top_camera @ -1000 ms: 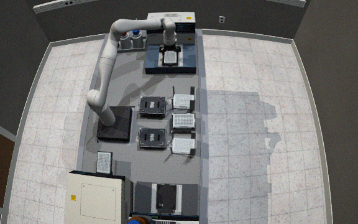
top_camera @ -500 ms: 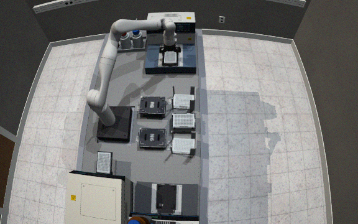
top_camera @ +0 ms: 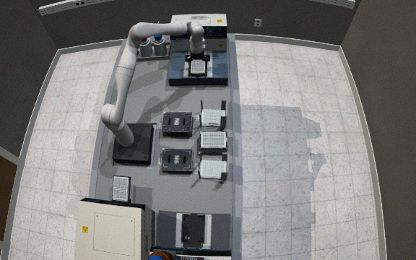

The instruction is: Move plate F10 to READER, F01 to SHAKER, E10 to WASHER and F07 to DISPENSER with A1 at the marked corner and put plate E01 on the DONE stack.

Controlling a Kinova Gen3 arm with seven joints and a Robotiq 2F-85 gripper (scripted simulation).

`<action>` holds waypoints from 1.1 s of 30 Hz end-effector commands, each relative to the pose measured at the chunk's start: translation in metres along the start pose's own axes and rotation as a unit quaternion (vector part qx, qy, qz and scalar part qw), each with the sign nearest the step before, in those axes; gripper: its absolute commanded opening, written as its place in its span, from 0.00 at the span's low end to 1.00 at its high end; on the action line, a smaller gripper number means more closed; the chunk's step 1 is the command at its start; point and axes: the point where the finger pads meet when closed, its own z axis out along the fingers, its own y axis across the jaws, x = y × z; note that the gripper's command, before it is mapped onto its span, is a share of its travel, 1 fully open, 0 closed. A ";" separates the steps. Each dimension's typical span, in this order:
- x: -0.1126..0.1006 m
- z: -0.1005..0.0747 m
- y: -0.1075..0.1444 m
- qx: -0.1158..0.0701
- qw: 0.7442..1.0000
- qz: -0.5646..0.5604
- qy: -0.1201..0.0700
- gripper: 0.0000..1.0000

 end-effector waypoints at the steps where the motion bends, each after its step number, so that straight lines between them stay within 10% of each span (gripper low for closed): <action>1: 0.000 0.001 0.001 -0.001 1.000 0.000 0.002 1.00; 33: 0.000 0.000 0.001 0.000 1.000 0.000 0.001 0.94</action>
